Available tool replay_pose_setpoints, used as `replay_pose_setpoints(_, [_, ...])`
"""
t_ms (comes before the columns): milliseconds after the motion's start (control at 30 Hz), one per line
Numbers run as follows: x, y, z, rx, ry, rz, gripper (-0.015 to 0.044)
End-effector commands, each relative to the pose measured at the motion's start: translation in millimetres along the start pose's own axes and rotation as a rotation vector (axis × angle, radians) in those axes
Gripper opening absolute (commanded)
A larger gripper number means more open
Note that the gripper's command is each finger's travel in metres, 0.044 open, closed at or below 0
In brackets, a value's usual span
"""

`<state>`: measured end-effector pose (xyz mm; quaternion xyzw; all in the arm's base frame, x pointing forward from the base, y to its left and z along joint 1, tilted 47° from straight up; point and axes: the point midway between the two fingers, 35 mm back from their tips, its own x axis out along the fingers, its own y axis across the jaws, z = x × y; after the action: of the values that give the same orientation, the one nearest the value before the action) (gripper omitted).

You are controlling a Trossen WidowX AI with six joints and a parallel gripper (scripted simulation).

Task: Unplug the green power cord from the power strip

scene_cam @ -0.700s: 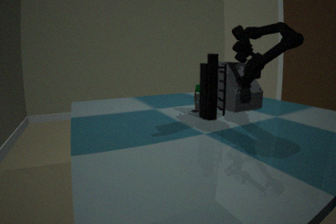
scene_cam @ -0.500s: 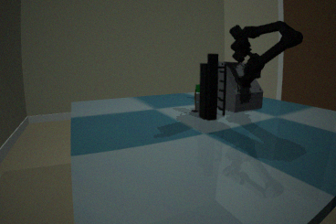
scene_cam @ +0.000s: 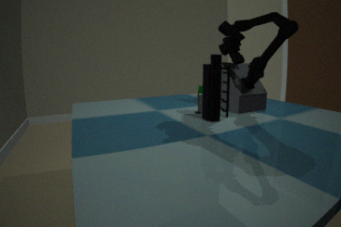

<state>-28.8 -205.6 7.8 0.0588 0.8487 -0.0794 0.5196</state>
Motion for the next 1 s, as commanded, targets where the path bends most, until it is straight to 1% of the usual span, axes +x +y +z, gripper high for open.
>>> replay_pose_setpoints(0, [-19, 3, 74, 0.270, -0.165, 0.124, 0.0160])
replay_pose_setpoints(233, [-34, 22, 126, 0.446, -0.220, 0.281, 0.0160])
replay_pose_setpoints(467, [-50, 56, 170, 0.700, -0.165, 0.517, 0.0160])
replay_pose_setpoints(700, [-65, 93, 205, 0.936, -0.013, 0.721, 0.0160])
replay_pose_setpoints(967, [-83, 137, 238, 1.196, 0.262, 0.894, 0.0160])
